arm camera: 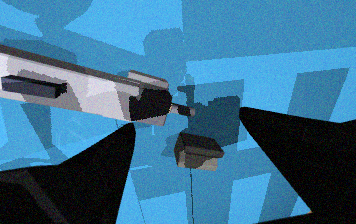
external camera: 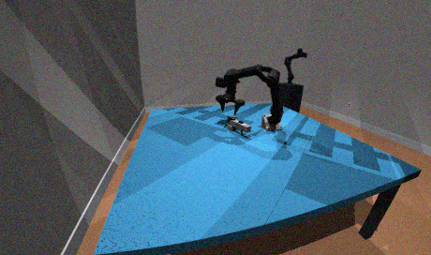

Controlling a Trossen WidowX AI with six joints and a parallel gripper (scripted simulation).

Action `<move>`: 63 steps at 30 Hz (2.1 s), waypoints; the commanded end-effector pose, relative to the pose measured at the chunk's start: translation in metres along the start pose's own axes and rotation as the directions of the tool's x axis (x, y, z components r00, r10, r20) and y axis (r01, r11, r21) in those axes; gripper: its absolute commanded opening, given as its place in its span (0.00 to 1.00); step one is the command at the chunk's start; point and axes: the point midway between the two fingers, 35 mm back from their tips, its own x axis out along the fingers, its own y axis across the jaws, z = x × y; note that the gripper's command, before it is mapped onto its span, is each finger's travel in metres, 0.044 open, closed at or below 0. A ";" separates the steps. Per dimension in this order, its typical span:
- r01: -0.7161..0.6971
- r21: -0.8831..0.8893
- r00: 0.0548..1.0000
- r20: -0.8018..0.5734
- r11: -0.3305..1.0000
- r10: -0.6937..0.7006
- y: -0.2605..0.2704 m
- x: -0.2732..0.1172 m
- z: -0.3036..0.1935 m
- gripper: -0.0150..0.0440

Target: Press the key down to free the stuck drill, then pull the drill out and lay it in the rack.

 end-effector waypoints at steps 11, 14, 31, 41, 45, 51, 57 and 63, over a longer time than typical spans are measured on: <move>-0.051 -0.915 0.997 -0.026 0.400 0.069 -0.022 0.039 -0.021 1.00; -0.051 -0.915 0.997 -0.026 0.400 0.069 -0.022 0.039 -0.021 1.00; -0.051 -0.915 0.997 -0.026 0.400 0.069 -0.021 0.040 -0.021 1.00; -0.051 -0.915 0.997 -0.026 0.400 0.068 -0.017 0.055 -0.019 1.00; -0.051 -0.915 0.997 -0.026 0.400 0.069 -0.016 0.062 -0.018 1.00; -0.051 -0.915 0.997 -0.025 0.400 0.069 -0.012 0.071 -0.017 1.00; -0.051 -0.915 0.997 -0.025 0.400 0.070 -0.009 0.080 -0.016 1.00; -0.050 -0.915 0.997 -0.024 0.400 0.071 -0.005 0.088 -0.016 1.00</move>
